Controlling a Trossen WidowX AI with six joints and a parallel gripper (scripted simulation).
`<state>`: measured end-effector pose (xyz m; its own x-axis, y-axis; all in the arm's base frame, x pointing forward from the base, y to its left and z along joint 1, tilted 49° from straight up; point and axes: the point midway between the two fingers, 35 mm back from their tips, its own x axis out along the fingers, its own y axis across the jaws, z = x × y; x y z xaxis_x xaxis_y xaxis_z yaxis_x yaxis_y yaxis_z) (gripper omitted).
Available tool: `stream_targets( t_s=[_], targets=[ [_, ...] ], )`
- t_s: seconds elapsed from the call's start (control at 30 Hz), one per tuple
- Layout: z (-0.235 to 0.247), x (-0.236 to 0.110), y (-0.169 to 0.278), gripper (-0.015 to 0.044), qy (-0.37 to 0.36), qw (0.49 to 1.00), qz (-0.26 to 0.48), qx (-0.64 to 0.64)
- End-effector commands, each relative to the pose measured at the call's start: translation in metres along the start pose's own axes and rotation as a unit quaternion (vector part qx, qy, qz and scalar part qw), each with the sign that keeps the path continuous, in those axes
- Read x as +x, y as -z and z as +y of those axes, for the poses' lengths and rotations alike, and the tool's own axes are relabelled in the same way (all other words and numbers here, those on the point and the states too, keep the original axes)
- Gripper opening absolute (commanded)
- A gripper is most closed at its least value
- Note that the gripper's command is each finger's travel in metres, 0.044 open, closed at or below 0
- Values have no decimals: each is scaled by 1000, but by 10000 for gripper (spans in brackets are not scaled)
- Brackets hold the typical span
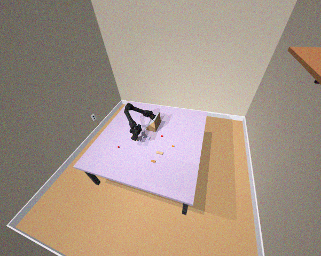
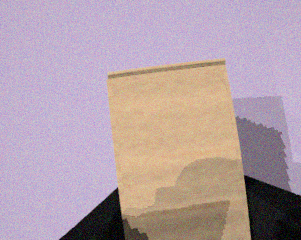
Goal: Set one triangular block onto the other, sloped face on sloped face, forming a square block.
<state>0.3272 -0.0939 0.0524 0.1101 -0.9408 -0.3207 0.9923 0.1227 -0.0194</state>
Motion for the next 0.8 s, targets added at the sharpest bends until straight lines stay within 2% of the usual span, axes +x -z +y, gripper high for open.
stream_targets(
  t_s=[0.0,0.2,0.77],
  targets=[
    [-1,0,0,0,1,1000,-1,-1],
    [-1,1,0,0,2,1000,-2,-4],
    [0,0,0,440,1,1000,0,-2]
  ],
)
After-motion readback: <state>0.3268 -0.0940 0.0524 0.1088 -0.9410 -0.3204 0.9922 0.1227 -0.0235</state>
